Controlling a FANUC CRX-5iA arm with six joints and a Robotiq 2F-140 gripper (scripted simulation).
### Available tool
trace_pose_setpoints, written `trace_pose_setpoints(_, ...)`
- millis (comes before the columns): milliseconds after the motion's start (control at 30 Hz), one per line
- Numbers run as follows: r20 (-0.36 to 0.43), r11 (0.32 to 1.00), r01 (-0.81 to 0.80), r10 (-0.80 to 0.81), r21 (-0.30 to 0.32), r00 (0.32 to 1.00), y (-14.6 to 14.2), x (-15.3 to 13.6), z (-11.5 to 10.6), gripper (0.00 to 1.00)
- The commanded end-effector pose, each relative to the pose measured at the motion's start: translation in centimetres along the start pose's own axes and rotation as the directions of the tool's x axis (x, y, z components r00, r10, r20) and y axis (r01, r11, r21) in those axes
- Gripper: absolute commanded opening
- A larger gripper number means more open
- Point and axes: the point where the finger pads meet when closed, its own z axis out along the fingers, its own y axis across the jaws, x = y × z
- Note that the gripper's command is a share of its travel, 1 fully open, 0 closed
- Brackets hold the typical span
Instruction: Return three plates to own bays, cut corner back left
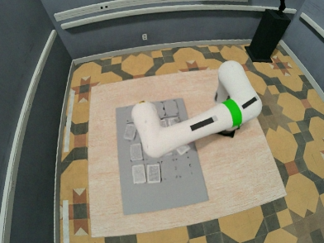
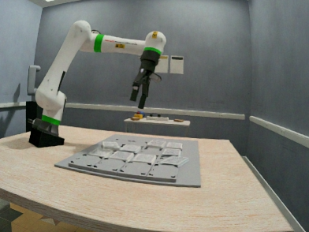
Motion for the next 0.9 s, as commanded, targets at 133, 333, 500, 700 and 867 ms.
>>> trace_pose_setpoints(133, -0.002, 1.000, 0.000, 0.000, 0.000, 1.000, 0.0, 0.0, -0.1, 1.00)
trace_pose_setpoints(333, -0.002, 1.000, 0.000, 0.000, 0.000, 1.000, 0.0, 0.0, -0.1, 1.00)
trace_pose_setpoints(500, -0.002, 1.000, 0.000, 0.000, 0.000, 1.000, 0.0, 0.0, -0.1, 1.00)
trace_pose_setpoints(700, -0.005, 0.986, -0.162, 0.162, 0.037, 0.987, -0.2, 0.6, 1.7, 0.70)
trace_pose_setpoints(867, 0.003, 0.947, -0.312, 0.312, 0.073, 0.950, -0.4, 1.0, 3.1, 0.70)
